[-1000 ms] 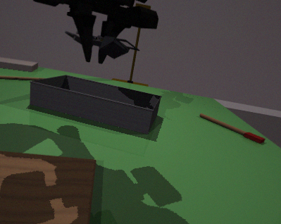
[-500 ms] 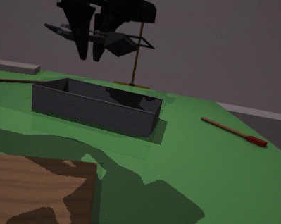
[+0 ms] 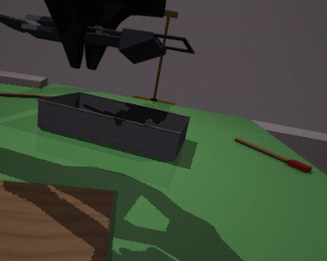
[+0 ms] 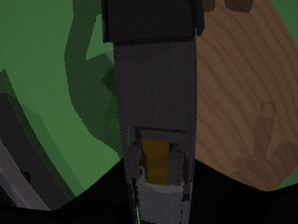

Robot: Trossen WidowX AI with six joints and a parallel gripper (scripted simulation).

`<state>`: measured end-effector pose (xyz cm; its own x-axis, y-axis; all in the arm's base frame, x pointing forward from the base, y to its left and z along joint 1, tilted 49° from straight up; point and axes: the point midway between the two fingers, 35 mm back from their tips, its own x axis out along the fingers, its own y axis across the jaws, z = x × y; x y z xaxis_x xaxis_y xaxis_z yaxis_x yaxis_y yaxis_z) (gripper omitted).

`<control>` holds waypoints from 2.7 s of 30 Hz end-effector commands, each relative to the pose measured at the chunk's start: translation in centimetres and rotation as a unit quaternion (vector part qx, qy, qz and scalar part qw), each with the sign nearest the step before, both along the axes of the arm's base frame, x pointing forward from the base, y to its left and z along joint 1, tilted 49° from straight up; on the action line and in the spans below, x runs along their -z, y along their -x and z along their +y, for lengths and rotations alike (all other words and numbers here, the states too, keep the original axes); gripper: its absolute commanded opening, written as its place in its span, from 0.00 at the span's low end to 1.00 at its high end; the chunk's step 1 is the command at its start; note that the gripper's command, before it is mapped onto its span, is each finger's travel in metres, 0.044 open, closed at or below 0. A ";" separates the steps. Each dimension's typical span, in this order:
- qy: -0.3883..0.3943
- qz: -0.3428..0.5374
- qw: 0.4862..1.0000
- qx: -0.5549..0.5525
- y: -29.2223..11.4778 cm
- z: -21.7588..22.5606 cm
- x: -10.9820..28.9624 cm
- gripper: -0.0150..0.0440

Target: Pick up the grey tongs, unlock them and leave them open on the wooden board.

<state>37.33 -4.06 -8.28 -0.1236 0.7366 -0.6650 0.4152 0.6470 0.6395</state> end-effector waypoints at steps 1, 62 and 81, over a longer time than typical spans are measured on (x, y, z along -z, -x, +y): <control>-0.002 -0.044 0.998 -0.035 0.1 -1.9 1.5 0.00; 0.006 -0.397 0.918 -0.013 4.1 -10.5 11.9 0.00; 0.011 -0.511 0.851 0.120 6.1 -10.8 9.9 0.00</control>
